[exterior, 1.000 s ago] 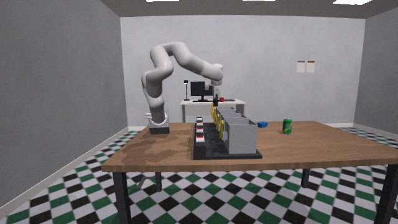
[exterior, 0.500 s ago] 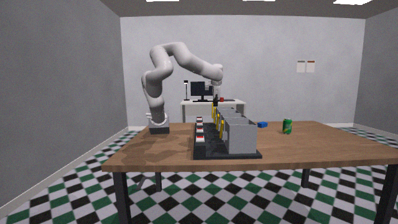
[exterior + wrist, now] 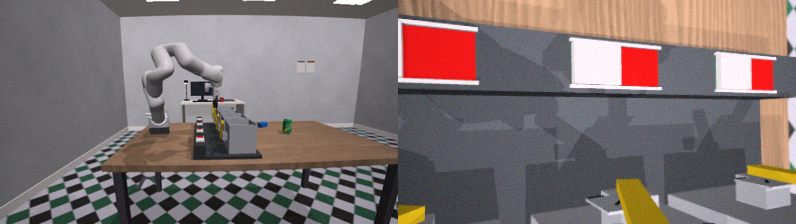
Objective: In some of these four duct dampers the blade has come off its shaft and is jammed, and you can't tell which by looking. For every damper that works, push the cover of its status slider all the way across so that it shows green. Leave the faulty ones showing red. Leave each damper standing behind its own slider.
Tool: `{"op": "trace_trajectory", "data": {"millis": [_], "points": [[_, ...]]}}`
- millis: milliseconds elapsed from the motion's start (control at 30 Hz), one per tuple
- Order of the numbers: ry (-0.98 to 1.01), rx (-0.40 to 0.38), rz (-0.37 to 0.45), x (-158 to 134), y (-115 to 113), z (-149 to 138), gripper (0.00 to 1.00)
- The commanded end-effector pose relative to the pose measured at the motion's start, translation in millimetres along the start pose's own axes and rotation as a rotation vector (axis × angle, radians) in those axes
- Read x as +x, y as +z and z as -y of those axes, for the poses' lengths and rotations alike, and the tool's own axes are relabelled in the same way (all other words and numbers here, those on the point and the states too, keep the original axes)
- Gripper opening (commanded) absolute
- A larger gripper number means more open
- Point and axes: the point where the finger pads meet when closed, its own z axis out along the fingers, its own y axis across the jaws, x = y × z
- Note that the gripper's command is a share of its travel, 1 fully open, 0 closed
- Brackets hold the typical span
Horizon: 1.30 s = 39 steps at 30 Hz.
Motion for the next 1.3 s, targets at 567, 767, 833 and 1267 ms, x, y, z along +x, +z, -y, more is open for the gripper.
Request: {"op": "trace_trajectory", "data": {"millis": [567,767,833,1267], "points": [[0.000,-0.002,0.003,-1,41,0,0.39],[0.000,-0.002,0.003,-1,52,0,0.39],[0.000,-0.002,0.003,-1,55,0,0.39],[0.000,-0.002,0.003,-1,64,0,0.39]]}}
